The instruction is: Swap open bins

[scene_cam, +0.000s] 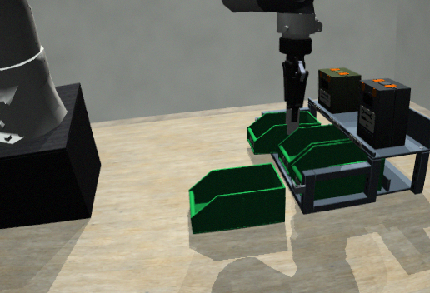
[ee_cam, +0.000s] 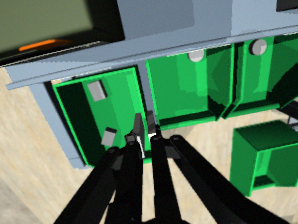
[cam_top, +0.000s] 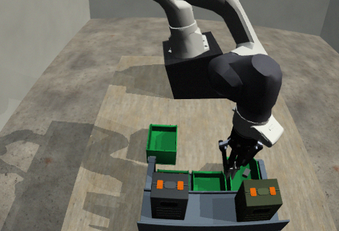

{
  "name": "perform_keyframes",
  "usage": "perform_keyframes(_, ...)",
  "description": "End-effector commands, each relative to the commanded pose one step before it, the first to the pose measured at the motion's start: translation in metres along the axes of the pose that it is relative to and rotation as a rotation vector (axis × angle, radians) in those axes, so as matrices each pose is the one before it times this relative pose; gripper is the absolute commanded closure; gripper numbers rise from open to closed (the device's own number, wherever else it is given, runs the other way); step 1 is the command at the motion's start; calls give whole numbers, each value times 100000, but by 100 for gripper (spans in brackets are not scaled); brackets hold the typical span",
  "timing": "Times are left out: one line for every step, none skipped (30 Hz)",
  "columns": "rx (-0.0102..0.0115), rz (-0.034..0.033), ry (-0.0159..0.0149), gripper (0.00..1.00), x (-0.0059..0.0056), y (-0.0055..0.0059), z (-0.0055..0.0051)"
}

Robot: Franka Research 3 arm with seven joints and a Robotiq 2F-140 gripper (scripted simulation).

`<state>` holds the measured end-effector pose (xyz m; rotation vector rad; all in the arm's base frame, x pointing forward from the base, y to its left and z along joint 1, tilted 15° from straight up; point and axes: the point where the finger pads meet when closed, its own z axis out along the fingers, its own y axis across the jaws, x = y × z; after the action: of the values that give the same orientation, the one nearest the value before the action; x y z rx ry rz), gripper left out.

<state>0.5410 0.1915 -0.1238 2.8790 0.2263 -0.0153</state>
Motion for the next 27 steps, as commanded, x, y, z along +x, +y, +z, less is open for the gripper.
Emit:
perform_keyframes(22, 298, -322, 94, -171, -89, -419)
perform_keyframes(0, 0, 0, 94, -6, 0, -107)
perform_keyframes(0, 0, 0, 94, -7, 0, -112)
perform_keyframes(0, 0, 0, 94, -8, 0, -117)
perform_keyframes(0, 0, 0, 94, -8, 0, -122)
perform_keyframes(0, 0, 0, 94, 0, 0, 0)
perform_keyframes(0, 0, 0, 94, 0, 0, 0)
perform_keyframes(0, 0, 0, 94, -8, 0, -128)
perform_keyframes(0, 0, 0, 94, -8, 0, -133)
perform_keyframes(0, 0, 0, 94, -9, 0, -137)
perform_keyframes(0, 0, 0, 94, -9, 0, -142)
perform_keyframes(0, 0, 0, 94, -9, 0, -146)
perform_keyframes(0, 0, 0, 94, -9, 0, -150)
perform_keyframes(0, 0, 0, 94, -10, 0, -154)
perform_keyframes(0, 0, 0, 94, -9, 0, -159)
perform_keyframes(0, 0, 0, 94, -10, 0, -162)
perform_keyframes(0, 0, 0, 94, -11, 0, -165)
perform_keyframes(0, 0, 0, 94, -10, 0, -169)
perform_keyframes(0, 0, 0, 94, -11, 0, -171)
perform_keyframes(0, 0, 0, 94, -11, 0, -174)
perform_keyframes(0, 0, 0, 94, -11, 0, -177)
perform_keyframes(0, 0, 0, 94, -11, 0, -179)
perform_keyframes(0, 0, 0, 94, 0, 0, 0)
perform_keyframes(0, 0, 0, 94, 0, 0, 0)
perform_keyframes(0, 0, 0, 94, -11, 0, -181)
perform_keyframes(0, 0, 0, 94, -11, 0, -183)
perform_keyframes(0, 0, 0, 94, -12, 0, -184)
